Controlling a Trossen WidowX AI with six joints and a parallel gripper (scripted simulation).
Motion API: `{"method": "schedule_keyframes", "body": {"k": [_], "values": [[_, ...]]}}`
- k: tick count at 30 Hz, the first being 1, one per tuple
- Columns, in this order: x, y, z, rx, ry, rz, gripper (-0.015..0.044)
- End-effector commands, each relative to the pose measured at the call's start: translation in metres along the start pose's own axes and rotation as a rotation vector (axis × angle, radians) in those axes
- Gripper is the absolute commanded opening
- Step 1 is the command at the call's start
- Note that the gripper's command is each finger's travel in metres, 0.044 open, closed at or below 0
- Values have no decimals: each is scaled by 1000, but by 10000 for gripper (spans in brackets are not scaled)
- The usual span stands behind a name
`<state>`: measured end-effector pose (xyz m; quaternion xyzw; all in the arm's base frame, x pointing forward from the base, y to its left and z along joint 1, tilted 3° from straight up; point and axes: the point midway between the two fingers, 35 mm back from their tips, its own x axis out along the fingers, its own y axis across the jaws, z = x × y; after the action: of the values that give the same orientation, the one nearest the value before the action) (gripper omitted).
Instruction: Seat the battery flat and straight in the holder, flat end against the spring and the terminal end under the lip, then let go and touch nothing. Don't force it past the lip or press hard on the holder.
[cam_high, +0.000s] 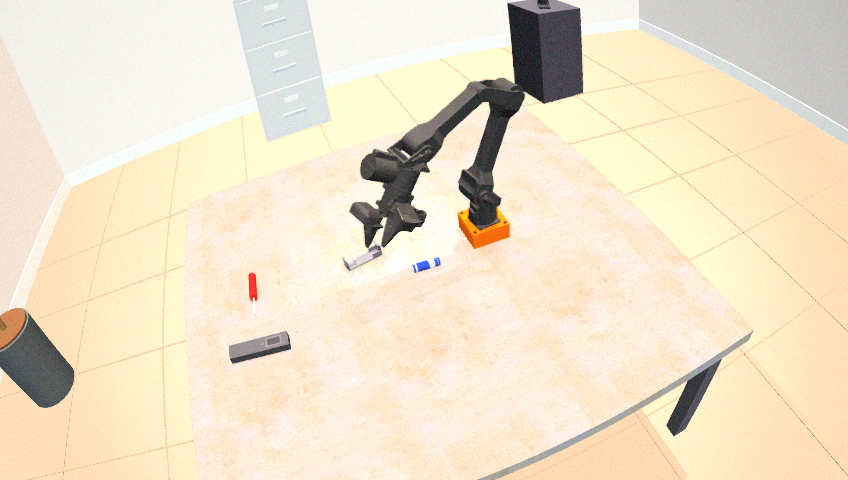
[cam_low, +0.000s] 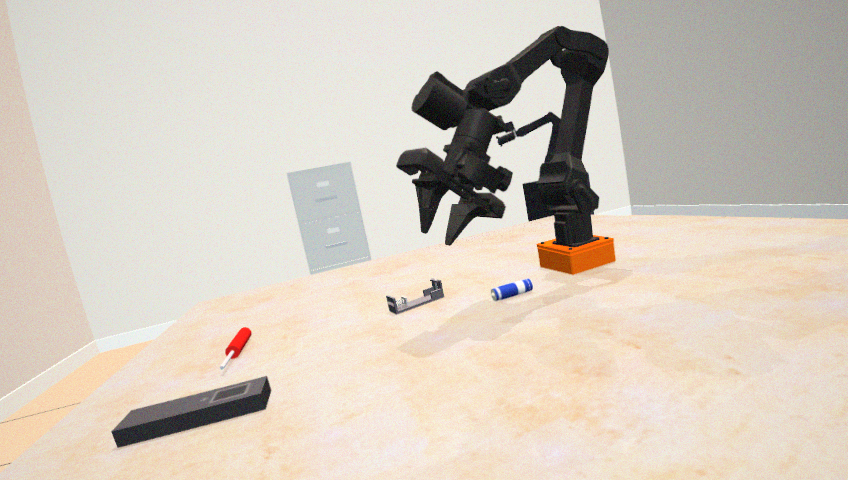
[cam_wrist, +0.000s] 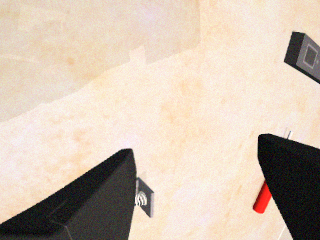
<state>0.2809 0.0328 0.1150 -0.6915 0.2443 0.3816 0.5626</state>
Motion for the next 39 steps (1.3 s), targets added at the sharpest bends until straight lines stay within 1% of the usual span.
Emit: {"method": "schedule_keyframes", "body": {"k": [1,6,7,27,39], "values": [[7,80,25,-802,-262,361,230],[0,108,32,-1083,-433,453,230],[-1,110,33,-1104,-448,459,230],[-1,111,33,-1107,-450,460,230],[15,120,35,-1107,-450,460,230]]}}
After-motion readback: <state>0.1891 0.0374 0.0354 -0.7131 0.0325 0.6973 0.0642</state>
